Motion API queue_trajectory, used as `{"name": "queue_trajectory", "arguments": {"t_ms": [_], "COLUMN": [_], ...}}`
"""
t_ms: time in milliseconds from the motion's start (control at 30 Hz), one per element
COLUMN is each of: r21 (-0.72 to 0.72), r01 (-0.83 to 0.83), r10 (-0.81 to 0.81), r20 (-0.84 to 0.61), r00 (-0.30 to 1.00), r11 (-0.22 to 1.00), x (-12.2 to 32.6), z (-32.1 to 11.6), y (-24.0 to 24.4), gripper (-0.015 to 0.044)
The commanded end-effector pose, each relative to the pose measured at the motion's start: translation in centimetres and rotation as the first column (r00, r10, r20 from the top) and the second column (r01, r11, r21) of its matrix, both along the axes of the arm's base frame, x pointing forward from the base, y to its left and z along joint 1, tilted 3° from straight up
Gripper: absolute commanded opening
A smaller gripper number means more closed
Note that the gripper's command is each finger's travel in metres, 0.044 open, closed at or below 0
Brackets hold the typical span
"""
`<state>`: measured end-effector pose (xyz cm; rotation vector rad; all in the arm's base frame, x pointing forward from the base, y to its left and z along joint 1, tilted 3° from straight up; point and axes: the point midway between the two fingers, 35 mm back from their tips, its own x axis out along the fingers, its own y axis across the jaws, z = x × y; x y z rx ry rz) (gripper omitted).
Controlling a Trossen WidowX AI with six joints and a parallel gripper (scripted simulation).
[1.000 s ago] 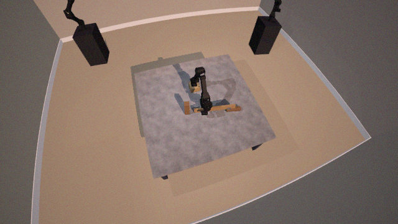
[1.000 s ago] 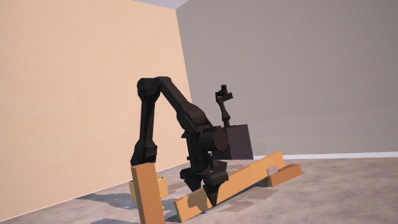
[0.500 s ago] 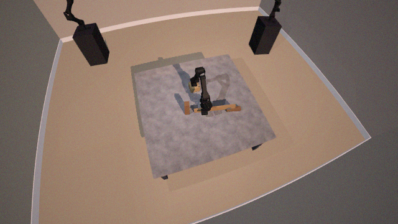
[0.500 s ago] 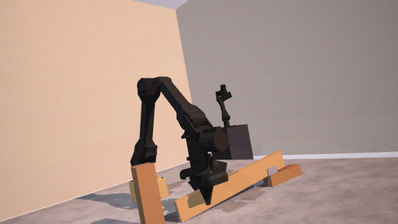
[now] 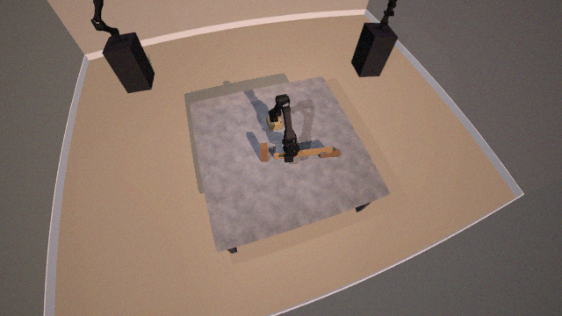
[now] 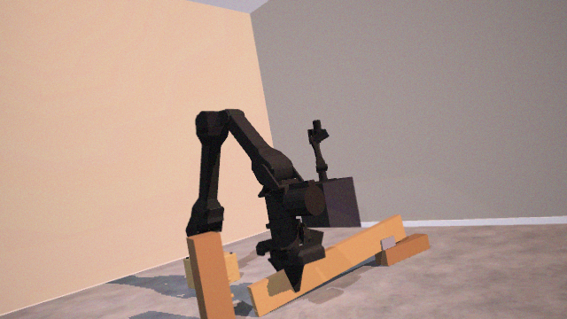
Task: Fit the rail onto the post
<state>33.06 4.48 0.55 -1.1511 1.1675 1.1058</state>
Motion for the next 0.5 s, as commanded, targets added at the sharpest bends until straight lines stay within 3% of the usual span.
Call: {"name": "queue_trajectory", "arguments": {"t_ms": [0,467], "r21": [0.005,0.005], "r01": [0.001,0.001], "r10": [-0.001,-0.001], "r20": [0.000,0.000], "r00": [1.000,1.000], "r11": [1.000,1.000], "x": [-0.02,0.04], "z": [0.15,0.86], "y": [-0.02,-0.06], "gripper": [0.0000,0.0000]}}
